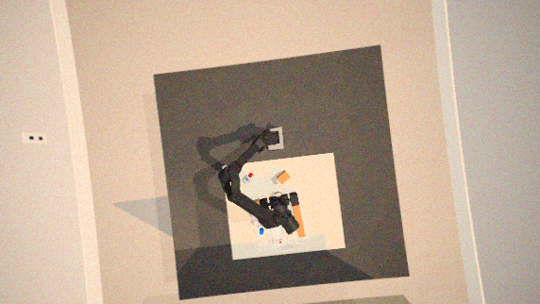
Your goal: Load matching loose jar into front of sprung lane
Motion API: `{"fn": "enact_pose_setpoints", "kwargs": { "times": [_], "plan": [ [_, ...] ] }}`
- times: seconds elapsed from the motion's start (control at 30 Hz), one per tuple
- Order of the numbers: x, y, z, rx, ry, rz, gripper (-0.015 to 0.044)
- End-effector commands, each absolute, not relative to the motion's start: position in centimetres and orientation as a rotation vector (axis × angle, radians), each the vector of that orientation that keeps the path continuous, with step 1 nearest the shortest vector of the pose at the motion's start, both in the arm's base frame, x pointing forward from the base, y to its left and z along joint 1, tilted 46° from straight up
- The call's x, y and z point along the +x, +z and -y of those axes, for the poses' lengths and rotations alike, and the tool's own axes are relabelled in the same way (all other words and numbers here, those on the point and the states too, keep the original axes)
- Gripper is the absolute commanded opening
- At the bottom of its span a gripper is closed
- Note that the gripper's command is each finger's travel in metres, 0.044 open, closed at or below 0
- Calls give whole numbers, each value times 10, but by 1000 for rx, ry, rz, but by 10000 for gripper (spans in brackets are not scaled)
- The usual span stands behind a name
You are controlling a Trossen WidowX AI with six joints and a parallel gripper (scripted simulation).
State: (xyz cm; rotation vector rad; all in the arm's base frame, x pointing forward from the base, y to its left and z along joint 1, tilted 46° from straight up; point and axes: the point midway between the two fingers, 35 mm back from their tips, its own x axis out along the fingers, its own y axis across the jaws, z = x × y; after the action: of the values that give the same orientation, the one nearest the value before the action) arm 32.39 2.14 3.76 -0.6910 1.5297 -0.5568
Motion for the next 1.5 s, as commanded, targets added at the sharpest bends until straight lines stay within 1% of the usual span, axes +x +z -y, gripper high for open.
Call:
{"fn": "enact_pose_setpoints", "kwargs": {
  "times": [0.0,1.47],
  "plan": [
    [332,37,-23,-691,-556,-1511,0],
    [349,38,-25,-691,-557,-1510,0]
  ]
}}
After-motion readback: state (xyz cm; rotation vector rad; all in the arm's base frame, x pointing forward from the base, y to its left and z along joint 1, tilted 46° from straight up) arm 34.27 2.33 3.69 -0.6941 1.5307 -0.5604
